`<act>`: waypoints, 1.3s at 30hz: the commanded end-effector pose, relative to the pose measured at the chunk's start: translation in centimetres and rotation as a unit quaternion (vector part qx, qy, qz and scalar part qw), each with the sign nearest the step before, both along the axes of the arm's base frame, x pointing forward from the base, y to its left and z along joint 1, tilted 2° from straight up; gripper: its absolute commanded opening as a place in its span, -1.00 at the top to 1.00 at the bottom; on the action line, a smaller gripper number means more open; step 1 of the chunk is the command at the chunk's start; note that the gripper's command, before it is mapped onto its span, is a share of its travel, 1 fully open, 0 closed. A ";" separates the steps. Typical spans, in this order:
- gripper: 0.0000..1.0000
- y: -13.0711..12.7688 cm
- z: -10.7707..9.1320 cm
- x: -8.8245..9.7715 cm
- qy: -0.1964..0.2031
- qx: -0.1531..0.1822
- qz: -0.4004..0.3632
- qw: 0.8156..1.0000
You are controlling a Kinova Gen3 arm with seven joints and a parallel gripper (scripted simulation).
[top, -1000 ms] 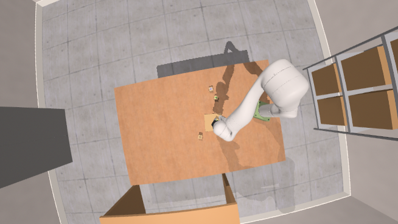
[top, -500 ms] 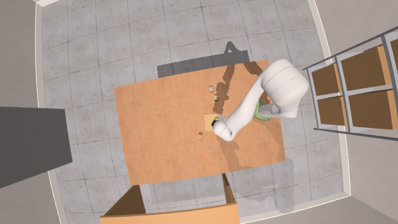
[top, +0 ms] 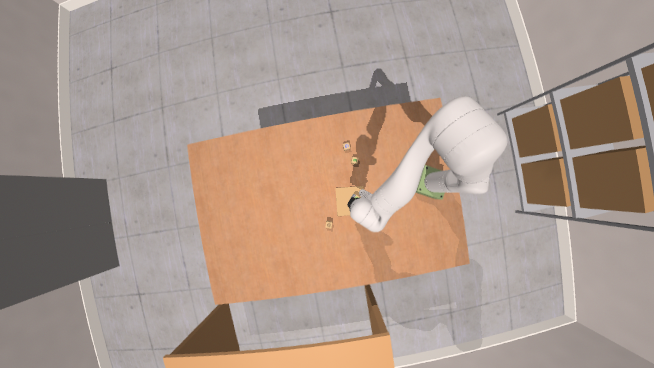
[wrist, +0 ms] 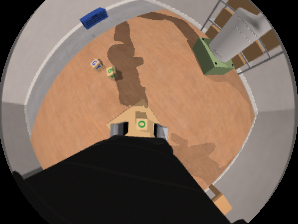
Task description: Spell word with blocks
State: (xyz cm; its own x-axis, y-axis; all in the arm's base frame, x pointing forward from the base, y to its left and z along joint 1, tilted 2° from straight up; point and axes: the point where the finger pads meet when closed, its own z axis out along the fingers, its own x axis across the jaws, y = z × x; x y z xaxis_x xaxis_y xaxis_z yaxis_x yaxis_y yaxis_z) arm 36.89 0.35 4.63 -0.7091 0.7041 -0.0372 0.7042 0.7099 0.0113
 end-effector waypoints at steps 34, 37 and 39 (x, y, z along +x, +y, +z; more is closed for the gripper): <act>-1.00 -0.1 -1.2 0.1 0.001 -0.001 0.007 1.000; -1.00 -0.1 -1.6 0.1 0.001 -0.001 0.007 1.000; -1.00 -0.1 -1.9 0.1 0.001 -0.001 0.007 1.000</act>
State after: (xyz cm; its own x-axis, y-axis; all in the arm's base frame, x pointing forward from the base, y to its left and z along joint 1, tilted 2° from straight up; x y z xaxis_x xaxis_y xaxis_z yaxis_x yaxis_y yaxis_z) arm 37.11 0.09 3.03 -0.7168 0.6960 -0.0410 0.6962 0.7177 0.0116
